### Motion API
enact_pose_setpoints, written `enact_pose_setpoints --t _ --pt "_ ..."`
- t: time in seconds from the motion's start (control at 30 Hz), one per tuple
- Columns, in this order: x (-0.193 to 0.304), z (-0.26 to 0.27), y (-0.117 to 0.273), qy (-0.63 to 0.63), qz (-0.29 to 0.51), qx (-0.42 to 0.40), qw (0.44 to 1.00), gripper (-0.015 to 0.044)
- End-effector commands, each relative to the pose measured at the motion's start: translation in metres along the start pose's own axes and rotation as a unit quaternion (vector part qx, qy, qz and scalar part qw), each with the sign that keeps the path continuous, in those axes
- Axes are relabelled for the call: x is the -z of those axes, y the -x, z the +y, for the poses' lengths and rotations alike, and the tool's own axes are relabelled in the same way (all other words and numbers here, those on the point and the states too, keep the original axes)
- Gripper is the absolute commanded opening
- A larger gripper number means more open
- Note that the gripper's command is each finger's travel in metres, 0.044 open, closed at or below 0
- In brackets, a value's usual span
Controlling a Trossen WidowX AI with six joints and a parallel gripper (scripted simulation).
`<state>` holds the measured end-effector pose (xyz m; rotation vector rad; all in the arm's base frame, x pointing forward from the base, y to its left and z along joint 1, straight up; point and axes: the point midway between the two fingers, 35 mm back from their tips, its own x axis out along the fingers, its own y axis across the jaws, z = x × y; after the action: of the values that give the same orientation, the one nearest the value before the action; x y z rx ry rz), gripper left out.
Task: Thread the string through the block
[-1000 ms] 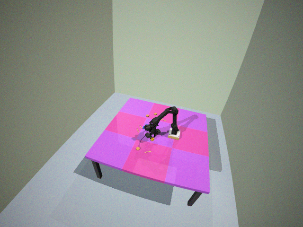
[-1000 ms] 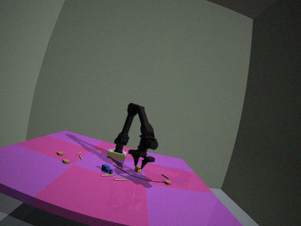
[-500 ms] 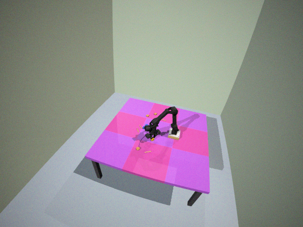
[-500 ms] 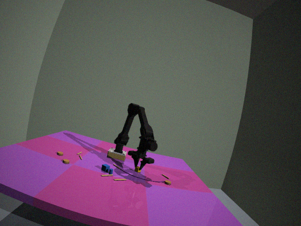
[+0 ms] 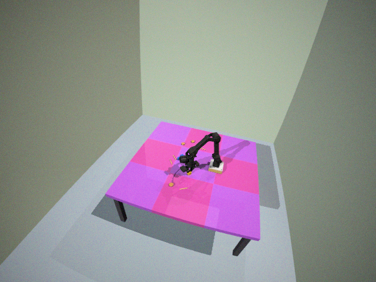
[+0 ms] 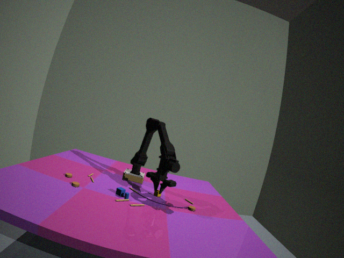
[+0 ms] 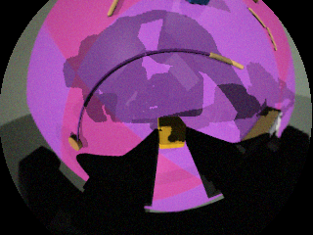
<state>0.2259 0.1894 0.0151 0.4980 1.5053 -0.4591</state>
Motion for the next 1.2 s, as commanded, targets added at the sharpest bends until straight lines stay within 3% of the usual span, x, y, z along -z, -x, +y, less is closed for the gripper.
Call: enact_pose_setpoints --t 0.0,0.73,1.17 --pt "0.0 0.0 0.002 0.0 0.0 0.0 1.0 0.0" --pt "0.0 0.0 0.015 0.0 -0.002 0.0 1.0 0.0" --pt "0.013 0.0 0.011 0.0 -0.113 0.005 0.994 0.0"
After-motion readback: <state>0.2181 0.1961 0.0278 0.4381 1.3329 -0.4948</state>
